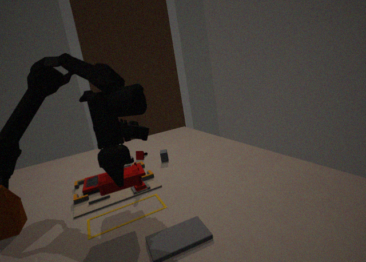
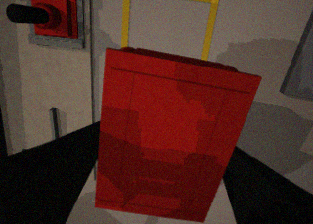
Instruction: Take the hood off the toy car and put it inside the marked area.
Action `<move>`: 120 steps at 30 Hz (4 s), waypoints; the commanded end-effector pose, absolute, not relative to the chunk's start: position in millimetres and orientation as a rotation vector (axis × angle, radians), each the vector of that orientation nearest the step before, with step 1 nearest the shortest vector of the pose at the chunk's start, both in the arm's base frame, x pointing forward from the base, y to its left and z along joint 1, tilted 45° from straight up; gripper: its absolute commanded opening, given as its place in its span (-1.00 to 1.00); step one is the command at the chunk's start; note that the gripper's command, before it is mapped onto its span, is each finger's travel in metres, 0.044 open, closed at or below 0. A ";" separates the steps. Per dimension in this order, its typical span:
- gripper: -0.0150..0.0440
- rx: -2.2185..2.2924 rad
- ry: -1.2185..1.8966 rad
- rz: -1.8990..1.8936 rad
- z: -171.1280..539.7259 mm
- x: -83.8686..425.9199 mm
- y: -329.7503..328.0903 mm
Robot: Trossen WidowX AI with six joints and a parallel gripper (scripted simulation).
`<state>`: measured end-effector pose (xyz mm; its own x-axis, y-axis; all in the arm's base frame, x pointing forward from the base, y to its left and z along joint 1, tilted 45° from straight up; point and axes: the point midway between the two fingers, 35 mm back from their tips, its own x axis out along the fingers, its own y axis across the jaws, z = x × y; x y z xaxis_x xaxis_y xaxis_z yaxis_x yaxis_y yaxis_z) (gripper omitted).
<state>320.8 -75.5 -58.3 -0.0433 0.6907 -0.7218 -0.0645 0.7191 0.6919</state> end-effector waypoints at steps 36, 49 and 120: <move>-0.49 0.545 1.503 0.660 -84.1 319.4 -49.7; -0.49 0.545 1.503 0.660 -92.0 318.2 -41.4; -0.05 0.542 1.503 0.665 -116.0 315.0 -17.1</move>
<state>314.9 -16.8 -116.1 -0.0454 0.6945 -0.7181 -0.0638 0.7153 0.6959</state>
